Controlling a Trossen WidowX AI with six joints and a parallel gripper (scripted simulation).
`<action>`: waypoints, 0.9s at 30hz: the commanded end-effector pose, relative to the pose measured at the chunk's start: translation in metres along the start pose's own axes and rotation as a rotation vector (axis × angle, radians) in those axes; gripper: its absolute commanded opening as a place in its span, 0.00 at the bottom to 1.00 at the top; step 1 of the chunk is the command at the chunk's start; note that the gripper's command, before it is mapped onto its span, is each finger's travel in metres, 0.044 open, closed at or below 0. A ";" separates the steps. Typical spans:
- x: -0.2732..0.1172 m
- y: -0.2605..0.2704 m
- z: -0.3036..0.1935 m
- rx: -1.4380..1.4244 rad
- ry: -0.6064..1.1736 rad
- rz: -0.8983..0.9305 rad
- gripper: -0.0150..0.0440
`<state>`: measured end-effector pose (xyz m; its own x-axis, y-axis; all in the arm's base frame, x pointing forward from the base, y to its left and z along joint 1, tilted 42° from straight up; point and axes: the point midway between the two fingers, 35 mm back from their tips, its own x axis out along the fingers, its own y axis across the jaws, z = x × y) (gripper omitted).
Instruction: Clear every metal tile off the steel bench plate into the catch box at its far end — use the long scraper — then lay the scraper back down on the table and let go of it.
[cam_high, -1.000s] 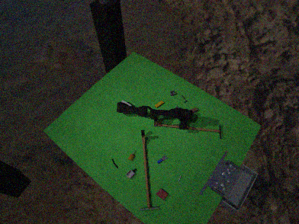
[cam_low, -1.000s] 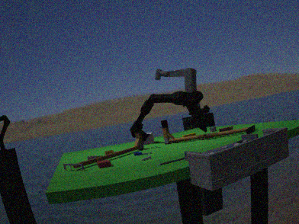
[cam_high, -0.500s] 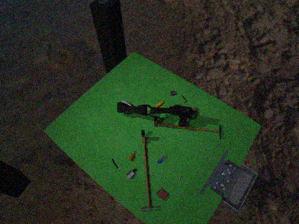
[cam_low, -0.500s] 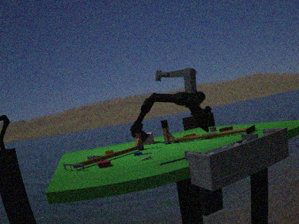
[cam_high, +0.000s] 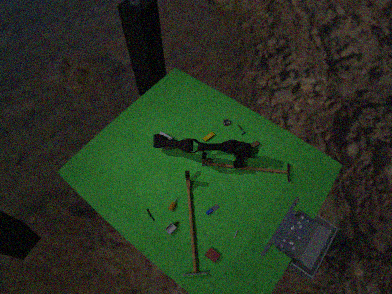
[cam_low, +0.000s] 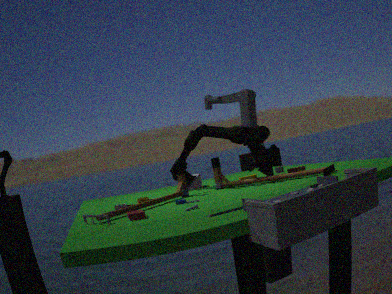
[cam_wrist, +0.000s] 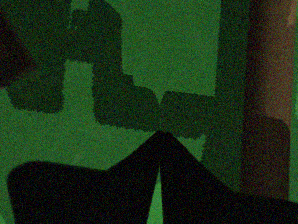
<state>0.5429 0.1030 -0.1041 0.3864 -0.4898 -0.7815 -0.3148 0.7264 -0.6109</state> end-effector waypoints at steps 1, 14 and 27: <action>0.001 -0.003 0.001 -0.003 -0.002 0.000 0.25; 0.001 -0.015 0.003 0.004 0.001 -0.005 0.25; 0.002 -0.028 0.005 0.010 0.004 -0.009 0.25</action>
<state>0.5528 0.0846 -0.0932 0.3791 -0.5004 -0.7784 -0.3035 0.7274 -0.6154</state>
